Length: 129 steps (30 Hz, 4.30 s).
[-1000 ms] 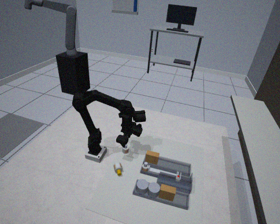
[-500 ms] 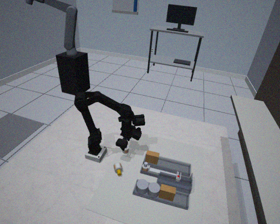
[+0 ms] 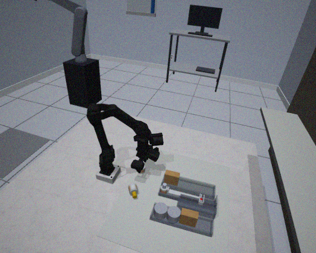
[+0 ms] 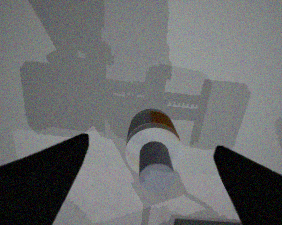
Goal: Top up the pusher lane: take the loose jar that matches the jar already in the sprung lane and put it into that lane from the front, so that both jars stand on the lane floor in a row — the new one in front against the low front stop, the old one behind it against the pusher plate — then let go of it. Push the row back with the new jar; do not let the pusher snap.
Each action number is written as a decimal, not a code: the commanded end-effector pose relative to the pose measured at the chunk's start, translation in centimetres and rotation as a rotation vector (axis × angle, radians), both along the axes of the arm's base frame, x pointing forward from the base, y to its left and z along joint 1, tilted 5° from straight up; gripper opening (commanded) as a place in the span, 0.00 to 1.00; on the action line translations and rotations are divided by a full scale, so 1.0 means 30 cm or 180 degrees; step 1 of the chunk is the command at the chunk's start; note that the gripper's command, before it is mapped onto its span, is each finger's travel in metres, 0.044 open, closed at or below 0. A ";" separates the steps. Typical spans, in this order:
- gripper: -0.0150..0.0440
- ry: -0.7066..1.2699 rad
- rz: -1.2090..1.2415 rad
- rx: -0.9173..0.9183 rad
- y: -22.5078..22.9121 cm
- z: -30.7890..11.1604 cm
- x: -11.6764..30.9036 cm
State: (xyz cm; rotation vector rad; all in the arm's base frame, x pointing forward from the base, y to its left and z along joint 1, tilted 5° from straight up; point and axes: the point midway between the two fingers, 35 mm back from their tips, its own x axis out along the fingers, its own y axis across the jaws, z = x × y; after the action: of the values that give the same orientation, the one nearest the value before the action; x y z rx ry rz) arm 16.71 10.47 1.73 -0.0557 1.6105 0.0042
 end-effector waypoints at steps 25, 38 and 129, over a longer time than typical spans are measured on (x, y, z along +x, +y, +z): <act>0.25 0.0031 -0.0013 -0.0011 -0.002 0.009 0.004; 0.25 0.0029 -0.0013 -0.0012 -0.012 0.236 0.036; 0.25 0.0003 0.0082 -0.0033 -0.329 0.058 0.441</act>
State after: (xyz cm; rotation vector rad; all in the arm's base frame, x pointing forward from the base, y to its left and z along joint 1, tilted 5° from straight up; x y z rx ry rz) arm 29.23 0.62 3.29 -0.0786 1.6286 0.0133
